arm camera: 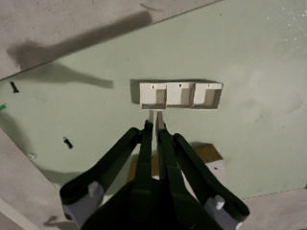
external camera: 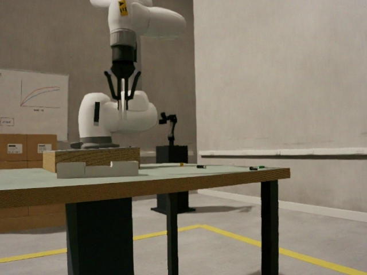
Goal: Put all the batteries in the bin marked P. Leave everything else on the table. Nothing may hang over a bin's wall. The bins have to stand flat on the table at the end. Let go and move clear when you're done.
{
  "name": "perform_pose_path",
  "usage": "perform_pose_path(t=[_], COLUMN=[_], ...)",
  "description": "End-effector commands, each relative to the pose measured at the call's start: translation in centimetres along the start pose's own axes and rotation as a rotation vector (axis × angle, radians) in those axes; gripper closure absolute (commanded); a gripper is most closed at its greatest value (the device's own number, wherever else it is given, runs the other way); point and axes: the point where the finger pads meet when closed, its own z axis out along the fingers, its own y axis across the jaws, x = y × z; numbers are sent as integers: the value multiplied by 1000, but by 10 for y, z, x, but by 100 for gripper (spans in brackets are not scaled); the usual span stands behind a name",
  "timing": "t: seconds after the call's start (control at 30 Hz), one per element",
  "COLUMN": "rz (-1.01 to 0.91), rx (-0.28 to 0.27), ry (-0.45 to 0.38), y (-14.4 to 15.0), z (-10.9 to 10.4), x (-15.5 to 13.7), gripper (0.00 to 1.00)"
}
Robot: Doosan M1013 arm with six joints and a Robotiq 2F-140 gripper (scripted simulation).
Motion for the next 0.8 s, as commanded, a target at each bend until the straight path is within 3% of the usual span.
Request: perform_pose_path(t=[0.0, 0.03, 0.13, 0.63, 0.7, 0.77], rz=[0, -50, -100, -654, -654, -779], rx=[1, 1, 1, -2, -2, -2], ry=[1, 1, 1, 2, 2, 2], y=[0, -8, -16, -135, -135, -151], z=[-1, 0, 2, 27, 27, 30], x=[0, -2, -3, -33, -33, -37], gripper=[85, 77, 77, 77, 77, 77])
